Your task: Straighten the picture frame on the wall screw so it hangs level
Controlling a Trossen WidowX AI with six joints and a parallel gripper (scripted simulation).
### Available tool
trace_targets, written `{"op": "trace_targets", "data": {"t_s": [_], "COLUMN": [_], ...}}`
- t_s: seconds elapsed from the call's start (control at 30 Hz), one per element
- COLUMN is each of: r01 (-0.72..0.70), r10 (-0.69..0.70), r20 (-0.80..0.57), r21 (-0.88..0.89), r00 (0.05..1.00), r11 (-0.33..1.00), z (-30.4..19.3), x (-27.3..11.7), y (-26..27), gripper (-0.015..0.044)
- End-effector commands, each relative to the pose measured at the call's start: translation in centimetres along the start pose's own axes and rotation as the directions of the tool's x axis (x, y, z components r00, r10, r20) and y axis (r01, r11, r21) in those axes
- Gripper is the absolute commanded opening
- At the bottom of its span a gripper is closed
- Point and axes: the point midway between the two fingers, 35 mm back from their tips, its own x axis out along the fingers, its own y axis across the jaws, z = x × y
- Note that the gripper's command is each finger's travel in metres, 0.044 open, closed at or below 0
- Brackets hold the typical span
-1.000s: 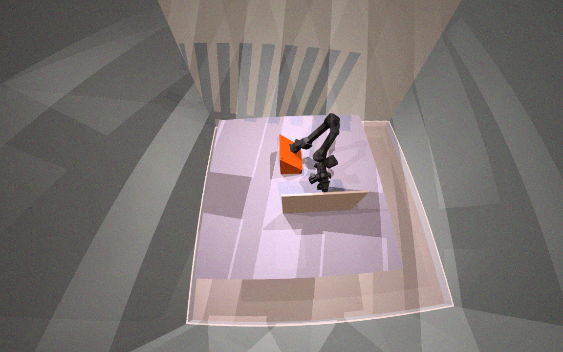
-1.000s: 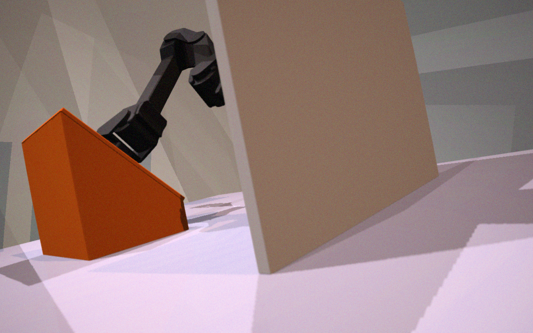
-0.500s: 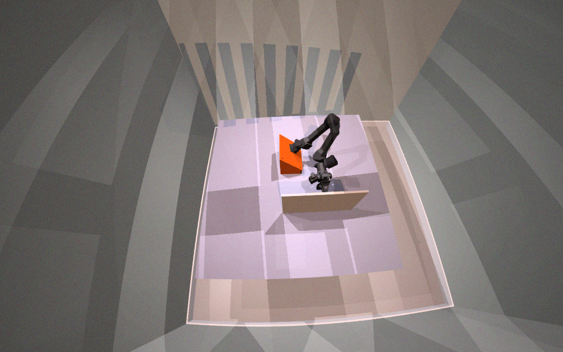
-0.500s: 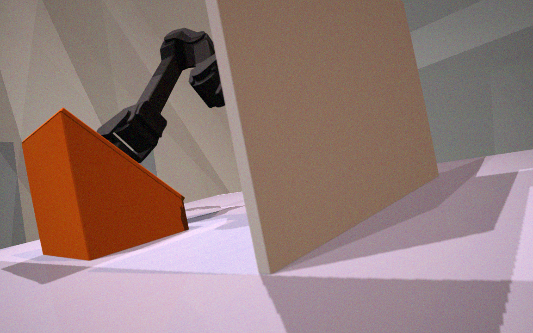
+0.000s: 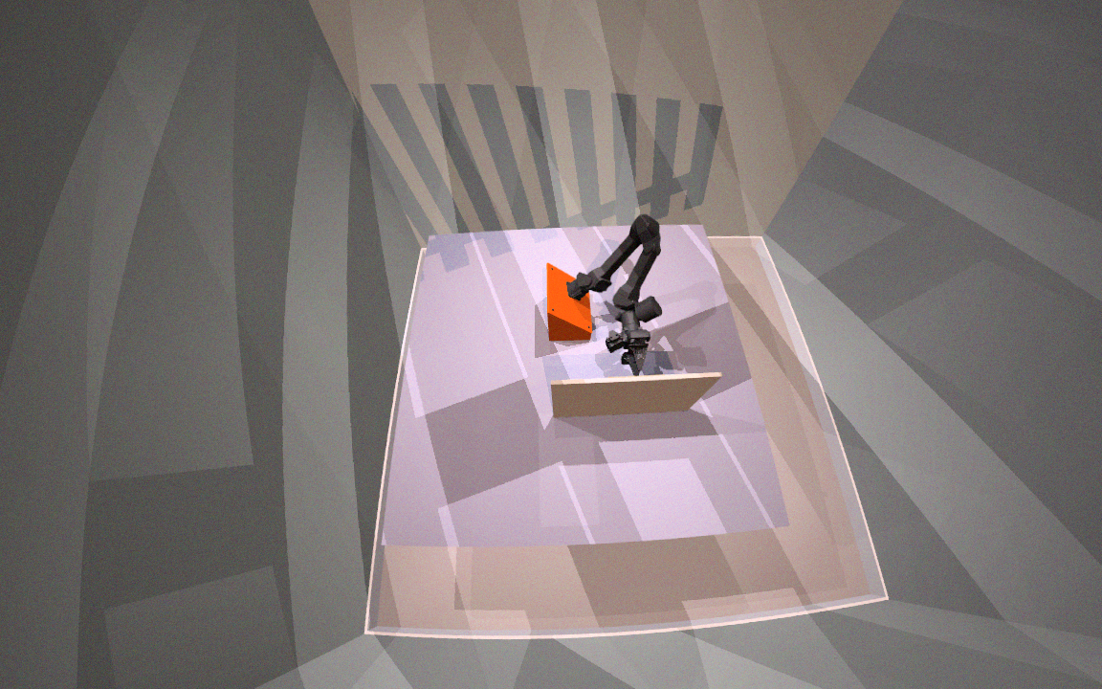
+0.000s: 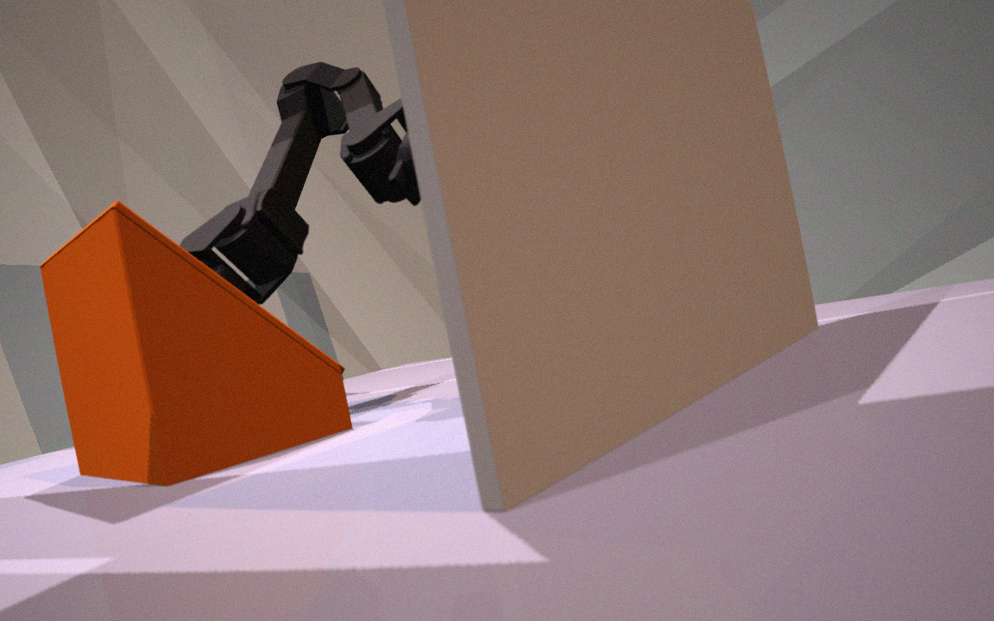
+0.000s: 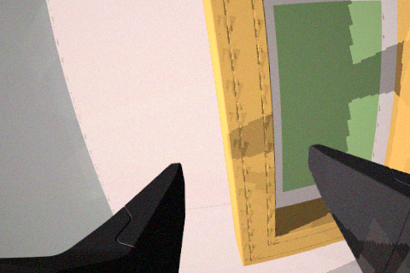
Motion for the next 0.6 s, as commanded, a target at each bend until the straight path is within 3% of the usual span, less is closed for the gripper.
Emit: {"op": "trace_targets", "data": {"t_s": [0.0,0.2,0.57], "r01": [-0.004,-0.008,-0.008], "r10": [0.004,0.008,0.007], "r20": [0.002,0.004,0.003], "r21": [0.04,0.103,0.216], "r00": [1.0,1.0,1.0], "r11": [0.999,0.995,0.976], "z": [-0.2,0.6,2.0], "x": [-2.8,-7.1,-8.4], "y": [0.0,-0.4,3.9], "gripper": [0.026,0.026,0.026]}}
